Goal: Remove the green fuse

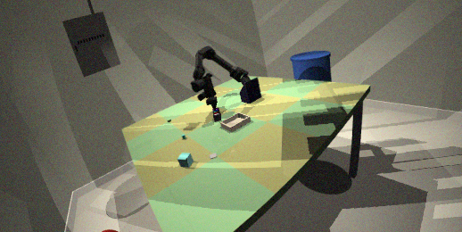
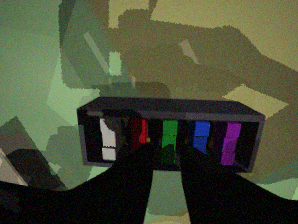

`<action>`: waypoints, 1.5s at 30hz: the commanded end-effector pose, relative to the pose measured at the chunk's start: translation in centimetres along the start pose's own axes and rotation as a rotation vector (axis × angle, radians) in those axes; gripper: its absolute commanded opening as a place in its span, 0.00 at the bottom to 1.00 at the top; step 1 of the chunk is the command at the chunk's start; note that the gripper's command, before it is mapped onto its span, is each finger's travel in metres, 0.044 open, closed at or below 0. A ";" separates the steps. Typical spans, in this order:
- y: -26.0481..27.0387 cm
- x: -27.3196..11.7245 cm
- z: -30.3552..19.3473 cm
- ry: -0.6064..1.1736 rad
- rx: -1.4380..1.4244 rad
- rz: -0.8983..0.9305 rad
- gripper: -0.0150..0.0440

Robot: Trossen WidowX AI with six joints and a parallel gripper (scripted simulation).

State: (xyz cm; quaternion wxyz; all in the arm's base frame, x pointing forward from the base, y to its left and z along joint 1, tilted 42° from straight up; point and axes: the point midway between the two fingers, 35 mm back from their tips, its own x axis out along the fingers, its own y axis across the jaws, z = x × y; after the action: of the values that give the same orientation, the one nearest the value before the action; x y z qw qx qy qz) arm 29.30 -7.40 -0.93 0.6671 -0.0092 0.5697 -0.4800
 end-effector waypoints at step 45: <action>-0.1 1.6 -0.1 0.001 -0.002 -0.003 0.25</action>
State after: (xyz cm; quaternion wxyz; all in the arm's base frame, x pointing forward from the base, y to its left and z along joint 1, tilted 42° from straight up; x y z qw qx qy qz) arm 28.93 -8.46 -2.15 0.6657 -0.0106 0.5709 -0.4804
